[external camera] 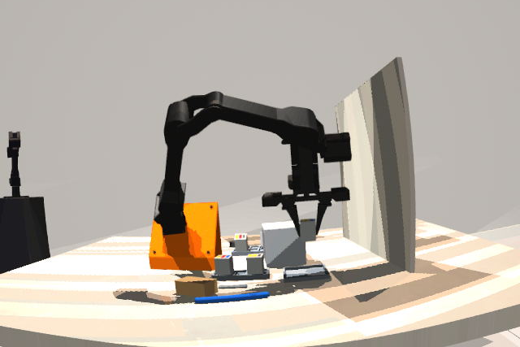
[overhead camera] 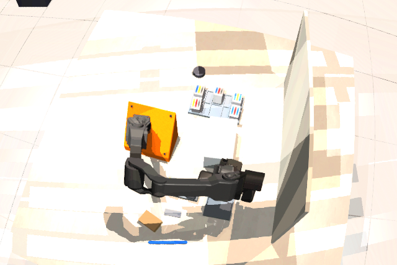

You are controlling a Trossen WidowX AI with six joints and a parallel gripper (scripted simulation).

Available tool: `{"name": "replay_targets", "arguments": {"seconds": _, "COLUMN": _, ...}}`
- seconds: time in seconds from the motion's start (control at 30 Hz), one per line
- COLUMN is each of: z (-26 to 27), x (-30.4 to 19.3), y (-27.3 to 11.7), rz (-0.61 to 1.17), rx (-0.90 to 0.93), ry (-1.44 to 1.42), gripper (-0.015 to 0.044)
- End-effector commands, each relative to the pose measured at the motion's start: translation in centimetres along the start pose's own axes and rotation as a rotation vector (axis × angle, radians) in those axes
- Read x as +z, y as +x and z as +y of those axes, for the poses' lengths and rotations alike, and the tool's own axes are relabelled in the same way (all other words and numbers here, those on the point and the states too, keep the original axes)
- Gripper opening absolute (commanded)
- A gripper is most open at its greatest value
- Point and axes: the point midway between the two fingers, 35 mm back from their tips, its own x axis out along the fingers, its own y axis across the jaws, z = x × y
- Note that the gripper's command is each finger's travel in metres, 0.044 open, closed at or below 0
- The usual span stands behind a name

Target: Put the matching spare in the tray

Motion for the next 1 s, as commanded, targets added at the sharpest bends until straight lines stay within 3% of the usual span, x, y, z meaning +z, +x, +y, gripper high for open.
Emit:
{"name": "replay_targets", "arguments": {"seconds": 0.0, "z": 0.0, "x": -0.1, "y": 0.2, "rz": 0.004, "rx": -0.003, "ry": -0.004, "gripper": 0.0000}}
{"name": "replay_targets", "arguments": {"seconds": 0.97, "z": 0.1, "x": -0.2, "y": 2.7, "rz": 0.008, "rx": -0.004, "ry": -0.004, "gripper": 0.0000}}
